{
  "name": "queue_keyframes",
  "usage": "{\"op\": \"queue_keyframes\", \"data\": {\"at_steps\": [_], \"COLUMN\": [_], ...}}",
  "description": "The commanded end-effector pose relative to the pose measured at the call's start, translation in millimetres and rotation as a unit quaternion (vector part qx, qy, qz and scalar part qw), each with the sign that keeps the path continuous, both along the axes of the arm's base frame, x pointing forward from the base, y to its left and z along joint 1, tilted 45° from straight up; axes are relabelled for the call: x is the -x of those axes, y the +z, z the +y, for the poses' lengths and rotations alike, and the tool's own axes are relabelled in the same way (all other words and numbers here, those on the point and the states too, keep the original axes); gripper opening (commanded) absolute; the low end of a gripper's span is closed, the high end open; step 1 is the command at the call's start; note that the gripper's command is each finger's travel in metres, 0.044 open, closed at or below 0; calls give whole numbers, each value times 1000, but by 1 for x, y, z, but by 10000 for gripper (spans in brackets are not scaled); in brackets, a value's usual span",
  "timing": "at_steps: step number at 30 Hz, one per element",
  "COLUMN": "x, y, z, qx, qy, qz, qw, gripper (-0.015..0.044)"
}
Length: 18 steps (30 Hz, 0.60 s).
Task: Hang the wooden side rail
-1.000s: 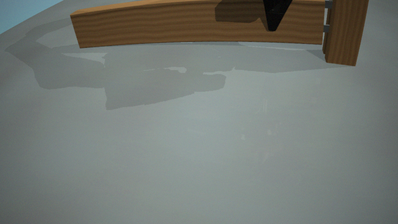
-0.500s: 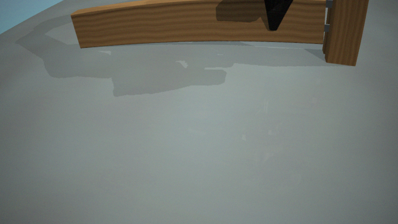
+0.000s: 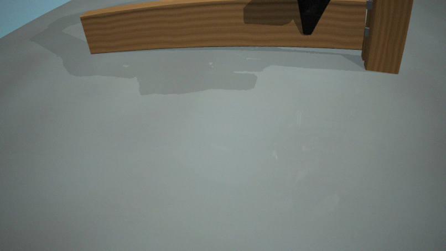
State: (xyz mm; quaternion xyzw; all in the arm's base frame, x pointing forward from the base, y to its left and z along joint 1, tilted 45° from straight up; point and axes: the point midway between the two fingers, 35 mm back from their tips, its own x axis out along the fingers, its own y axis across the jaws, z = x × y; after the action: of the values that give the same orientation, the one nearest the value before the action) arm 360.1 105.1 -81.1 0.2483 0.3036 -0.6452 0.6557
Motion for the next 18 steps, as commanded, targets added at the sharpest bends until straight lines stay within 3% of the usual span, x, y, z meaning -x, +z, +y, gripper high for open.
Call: {"op": "queue_keyframes", "data": {"at_steps": [1,18], "x": [-1,0], "y": [1,0], "z": [4,5], "qx": [-3,-3], "qy": [1,1], "qz": [-3,-3], "qw": [1000,1000], "gripper": [0,0]}}
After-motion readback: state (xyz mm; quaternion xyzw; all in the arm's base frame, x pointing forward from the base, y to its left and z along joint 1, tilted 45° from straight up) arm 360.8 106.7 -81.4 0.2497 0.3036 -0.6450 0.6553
